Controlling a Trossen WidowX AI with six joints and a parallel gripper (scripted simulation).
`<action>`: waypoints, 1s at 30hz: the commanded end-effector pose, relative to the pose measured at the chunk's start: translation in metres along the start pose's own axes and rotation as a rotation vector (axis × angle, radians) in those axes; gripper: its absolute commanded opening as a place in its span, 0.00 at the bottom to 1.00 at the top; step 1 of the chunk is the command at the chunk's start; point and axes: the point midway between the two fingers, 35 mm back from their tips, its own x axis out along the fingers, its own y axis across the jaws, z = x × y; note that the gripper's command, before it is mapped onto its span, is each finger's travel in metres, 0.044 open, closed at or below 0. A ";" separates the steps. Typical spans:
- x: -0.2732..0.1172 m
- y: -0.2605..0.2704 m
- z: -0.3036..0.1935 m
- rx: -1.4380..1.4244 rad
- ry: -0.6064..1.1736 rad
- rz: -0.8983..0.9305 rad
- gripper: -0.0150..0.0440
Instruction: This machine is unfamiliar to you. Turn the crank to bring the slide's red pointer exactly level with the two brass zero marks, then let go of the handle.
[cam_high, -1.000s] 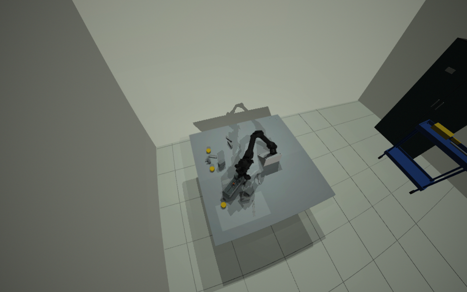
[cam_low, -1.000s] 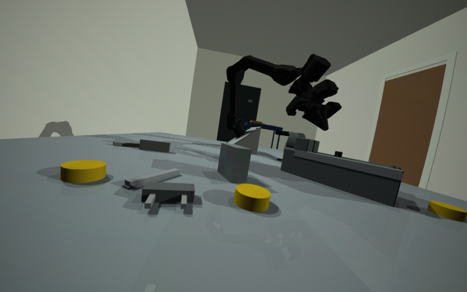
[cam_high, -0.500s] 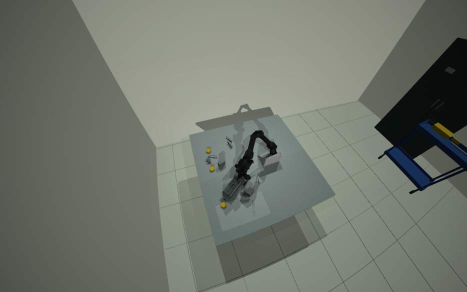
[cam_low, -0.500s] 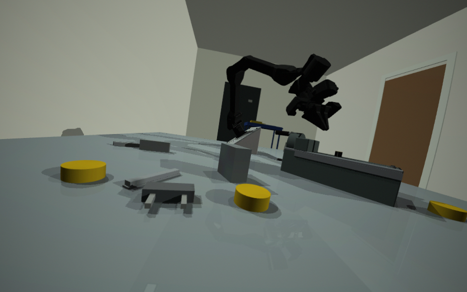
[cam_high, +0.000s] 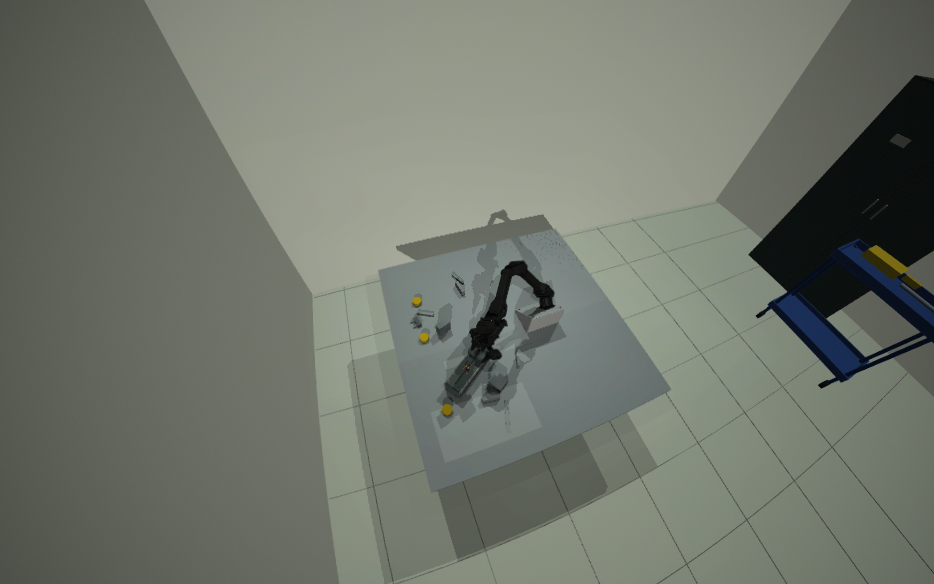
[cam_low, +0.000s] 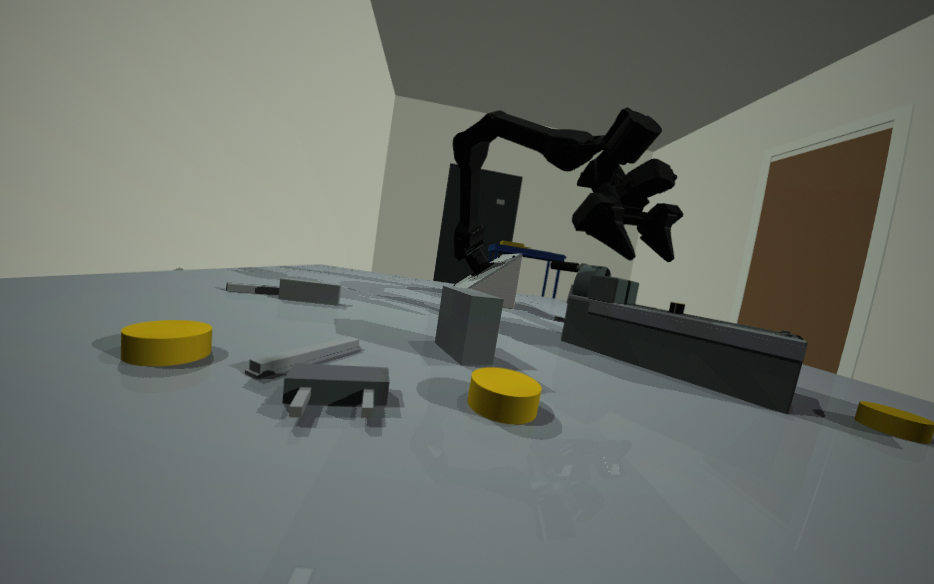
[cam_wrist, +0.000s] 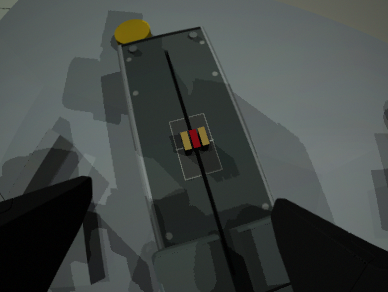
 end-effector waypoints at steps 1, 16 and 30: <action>0.000 0.000 0.000 0.000 0.000 -0.001 0.96; 0.000 0.000 0.000 0.000 0.000 -0.001 0.29; 0.000 0.000 0.000 0.000 0.000 0.000 0.25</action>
